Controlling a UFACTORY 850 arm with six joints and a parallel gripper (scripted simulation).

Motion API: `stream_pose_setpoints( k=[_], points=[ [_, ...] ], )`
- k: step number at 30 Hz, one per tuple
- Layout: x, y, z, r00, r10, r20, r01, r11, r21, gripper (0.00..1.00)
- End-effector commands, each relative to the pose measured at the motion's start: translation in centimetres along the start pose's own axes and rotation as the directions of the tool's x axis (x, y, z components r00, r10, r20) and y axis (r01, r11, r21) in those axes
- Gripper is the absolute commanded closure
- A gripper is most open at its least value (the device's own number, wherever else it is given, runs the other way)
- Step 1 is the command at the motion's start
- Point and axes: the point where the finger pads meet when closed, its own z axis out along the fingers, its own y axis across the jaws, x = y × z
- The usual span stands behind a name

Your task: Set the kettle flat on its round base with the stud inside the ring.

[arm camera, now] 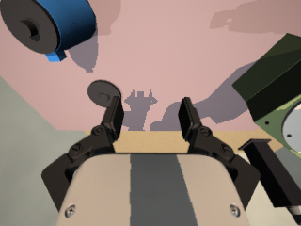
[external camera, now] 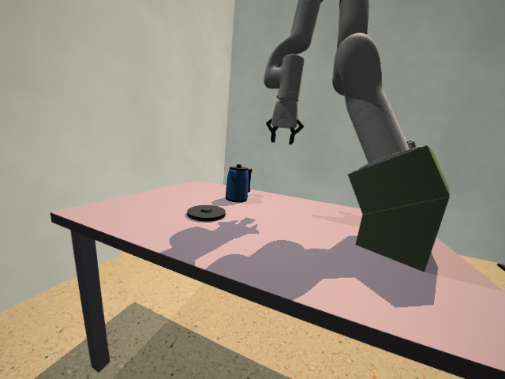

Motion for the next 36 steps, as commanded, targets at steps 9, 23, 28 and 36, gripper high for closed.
stream_pose_setpoints(
  k=[9, 23, 28, 36],
  points=[
    [3.7, -6.8, 0.8, 1.0, -0.003, 0.016, 0.004, 1.0, -0.027, 0.19],
    [7.3, -13.1, 1.0, 1.0, -0.003, 0.016, 0.004, 1.0, -0.027, 0.19],
    [8.8, -15.7, 1.1, 1.0, -0.003, 0.016, 0.004, 1.0, -0.027, 0.19],
    [11.1, -19.7, 1.2, 1.0, -0.003, 0.016, 0.004, 1.0, -0.027, 0.19]
  ],
)
